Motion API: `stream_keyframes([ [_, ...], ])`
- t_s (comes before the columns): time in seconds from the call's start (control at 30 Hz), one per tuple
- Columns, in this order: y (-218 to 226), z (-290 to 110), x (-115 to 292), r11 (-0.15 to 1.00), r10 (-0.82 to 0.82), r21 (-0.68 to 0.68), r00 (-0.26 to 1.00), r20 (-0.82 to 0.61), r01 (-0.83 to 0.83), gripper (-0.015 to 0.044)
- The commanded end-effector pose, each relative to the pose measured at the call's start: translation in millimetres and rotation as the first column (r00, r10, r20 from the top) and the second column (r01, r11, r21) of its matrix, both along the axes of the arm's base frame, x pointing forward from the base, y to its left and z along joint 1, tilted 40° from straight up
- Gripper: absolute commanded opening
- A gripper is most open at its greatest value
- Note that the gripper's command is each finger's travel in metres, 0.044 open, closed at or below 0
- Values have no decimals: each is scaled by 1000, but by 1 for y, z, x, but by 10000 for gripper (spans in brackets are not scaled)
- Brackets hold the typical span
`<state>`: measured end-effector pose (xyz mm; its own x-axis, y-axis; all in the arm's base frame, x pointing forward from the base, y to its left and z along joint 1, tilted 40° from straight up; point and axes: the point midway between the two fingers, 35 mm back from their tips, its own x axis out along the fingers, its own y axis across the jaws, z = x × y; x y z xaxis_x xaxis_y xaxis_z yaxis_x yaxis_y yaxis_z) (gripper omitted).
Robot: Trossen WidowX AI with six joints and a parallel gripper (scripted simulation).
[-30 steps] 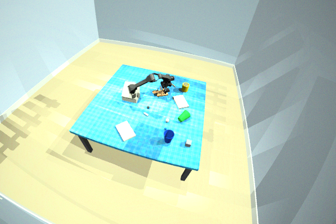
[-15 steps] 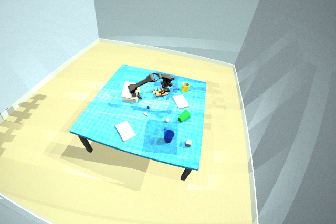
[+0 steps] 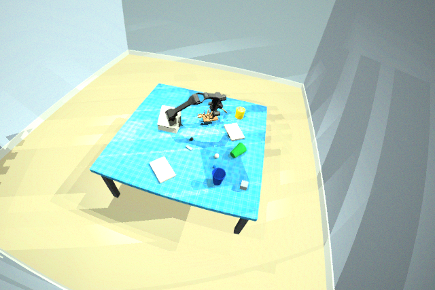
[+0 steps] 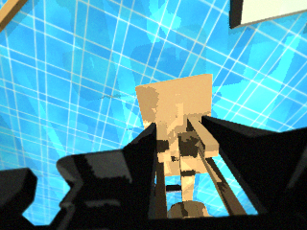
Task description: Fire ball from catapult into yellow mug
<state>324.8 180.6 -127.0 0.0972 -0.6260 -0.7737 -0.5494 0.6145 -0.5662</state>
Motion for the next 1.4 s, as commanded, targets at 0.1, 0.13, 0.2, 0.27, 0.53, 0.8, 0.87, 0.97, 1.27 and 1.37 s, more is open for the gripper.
stream_keyframes([
  [0.1, -4, -7, 1, 1000, 8, 2, 1000, 1, -8, 0],
  [0.13, -5, -9, 1, 1000, 8, 2, 1000, 1, -8, 0],
  [0.2, -7, -11, 2, 1000, 8, 2, 1000, 1, -8, 0],
  [0.27, -9, -14, 2, 1000, 8, 1, 1000, 1, -8, 0],
  [0.53, -17, -24, 3, 1000, 9, 0, 1000, 1, -9, 0],
  [0.8, -23, -29, 3, 1000, -1, -2, 1000, -3, 1, 0],
  [0.87, -23, -29, 3, 1000, -1, -2, 1000, -3, 1, 0],
  [0.97, -23, -29, 3, 1000, -1, -2, 1000, -3, 1, 26],
  [1.27, -23, -29, 3, 1000, -1, -2, 1000, -3, 1, 263],
  [1.37, -23, -29, 3, 1000, -1, -2, 1000, -3, 1, 341],
])
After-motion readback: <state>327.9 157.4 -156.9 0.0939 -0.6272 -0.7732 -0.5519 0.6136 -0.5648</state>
